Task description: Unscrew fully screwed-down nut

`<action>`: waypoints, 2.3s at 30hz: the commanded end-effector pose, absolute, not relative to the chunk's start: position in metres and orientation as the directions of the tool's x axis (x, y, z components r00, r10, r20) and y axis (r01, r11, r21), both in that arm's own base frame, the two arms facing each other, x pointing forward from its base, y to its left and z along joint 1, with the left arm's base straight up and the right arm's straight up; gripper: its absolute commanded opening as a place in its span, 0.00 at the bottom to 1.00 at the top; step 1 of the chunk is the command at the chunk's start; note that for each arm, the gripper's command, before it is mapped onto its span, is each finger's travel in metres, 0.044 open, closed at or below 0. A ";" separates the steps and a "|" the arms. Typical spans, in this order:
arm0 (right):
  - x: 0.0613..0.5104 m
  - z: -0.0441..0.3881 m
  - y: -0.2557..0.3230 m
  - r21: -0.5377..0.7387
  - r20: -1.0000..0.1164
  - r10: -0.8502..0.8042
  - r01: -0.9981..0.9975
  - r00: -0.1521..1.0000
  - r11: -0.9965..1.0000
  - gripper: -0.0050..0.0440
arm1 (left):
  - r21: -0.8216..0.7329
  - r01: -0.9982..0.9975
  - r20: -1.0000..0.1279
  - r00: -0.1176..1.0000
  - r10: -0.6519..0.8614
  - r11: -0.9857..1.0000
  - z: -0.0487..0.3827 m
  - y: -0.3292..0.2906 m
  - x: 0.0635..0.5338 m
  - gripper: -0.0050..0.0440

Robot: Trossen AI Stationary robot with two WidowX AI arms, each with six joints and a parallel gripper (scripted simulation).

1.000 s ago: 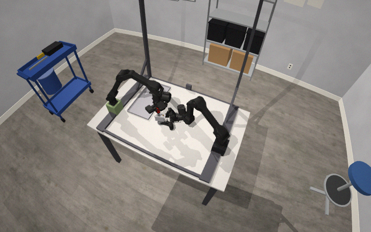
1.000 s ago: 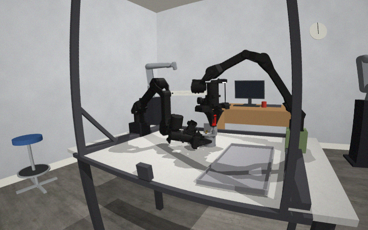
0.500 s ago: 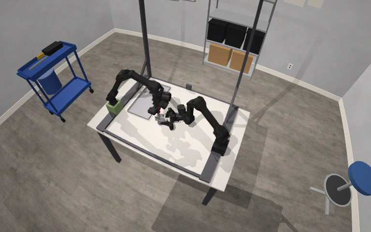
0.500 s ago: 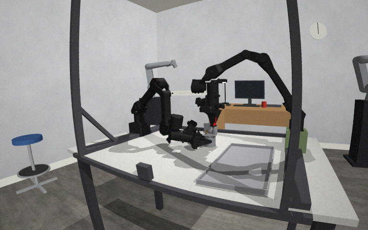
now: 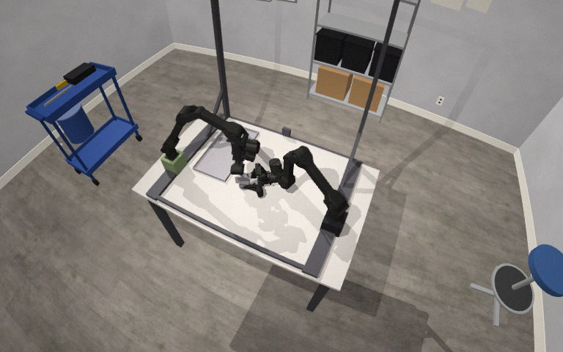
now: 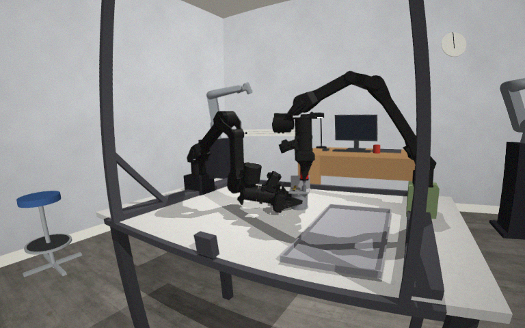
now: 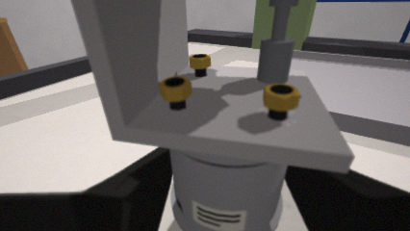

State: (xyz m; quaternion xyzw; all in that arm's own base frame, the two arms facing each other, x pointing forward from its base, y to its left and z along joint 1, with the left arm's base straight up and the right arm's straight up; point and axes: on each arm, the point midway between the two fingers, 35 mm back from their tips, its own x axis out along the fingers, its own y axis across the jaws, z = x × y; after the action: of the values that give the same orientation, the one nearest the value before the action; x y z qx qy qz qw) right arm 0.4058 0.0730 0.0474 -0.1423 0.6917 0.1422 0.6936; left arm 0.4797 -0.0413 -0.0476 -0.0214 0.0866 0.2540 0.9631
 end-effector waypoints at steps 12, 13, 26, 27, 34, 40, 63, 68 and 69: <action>0.409 0.055 0.074 -0.010 -1.000 0.005 -0.731 0.018 0.682 0.37 | -0.024 -0.494 -0.151 0.861 0.486 0.869 -0.033 -0.042 0.487 0.60; 0.409 0.055 0.074 -0.011 -1.000 0.005 -0.759 0.018 0.652 0.37 | -0.024 -0.494 -0.151 0.861 0.486 0.869 -0.033 -0.042 0.487 0.60; 0.409 0.055 0.074 -0.016 -1.000 0.003 -0.942 0.018 0.336 0.37 | -0.024 -0.494 -0.151 0.861 0.486 0.869 -0.033 -0.042 0.487 0.60; 0.409 0.055 0.074 -0.016 -1.000 0.003 -0.942 0.018 0.336 0.37 | -0.024 -0.494 -0.151 0.861 0.486 0.869 -0.033 -0.042 0.487 0.60; 0.409 0.055 0.074 -0.018 -1.000 0.001 -0.998 0.018 0.057 0.37 | -0.024 -0.494 -0.151 0.861 0.486 0.869 -0.033 -0.042 0.487 0.60; 0.409 0.054 0.074 -0.017 -1.000 0.000 -0.989 0.017 -0.146 0.37 | -0.024 -0.494 -0.151 0.861 0.486 0.869 -0.033 -0.042 0.487 0.60; 0.408 0.054 0.074 -0.011 -1.000 -0.002 -0.791 0.016 -0.612 0.37 | -0.024 -0.494 -0.151 0.861 0.486 0.869 -0.033 -0.042 0.487 0.60; 0.408 0.054 0.074 -0.010 -1.000 -0.002 -0.753 0.015 -0.657 0.37 | -0.024 -0.494 -0.151 0.861 0.486 0.869 -0.033 -0.042 0.487 0.60; 0.408 0.054 0.074 -0.010 -1.000 -0.002 -0.746 0.016 -0.666 0.37 | -0.024 -0.494 -0.151 0.861 0.486 0.869 -0.033 -0.042 0.487 0.60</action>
State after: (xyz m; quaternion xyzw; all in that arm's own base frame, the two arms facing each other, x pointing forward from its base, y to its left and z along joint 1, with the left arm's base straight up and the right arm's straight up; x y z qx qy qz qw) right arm 0.4047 0.0745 0.0477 -0.6387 0.3023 0.6399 0.3018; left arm 0.4797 -0.0413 -0.0476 -0.0214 0.0866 0.2540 0.9631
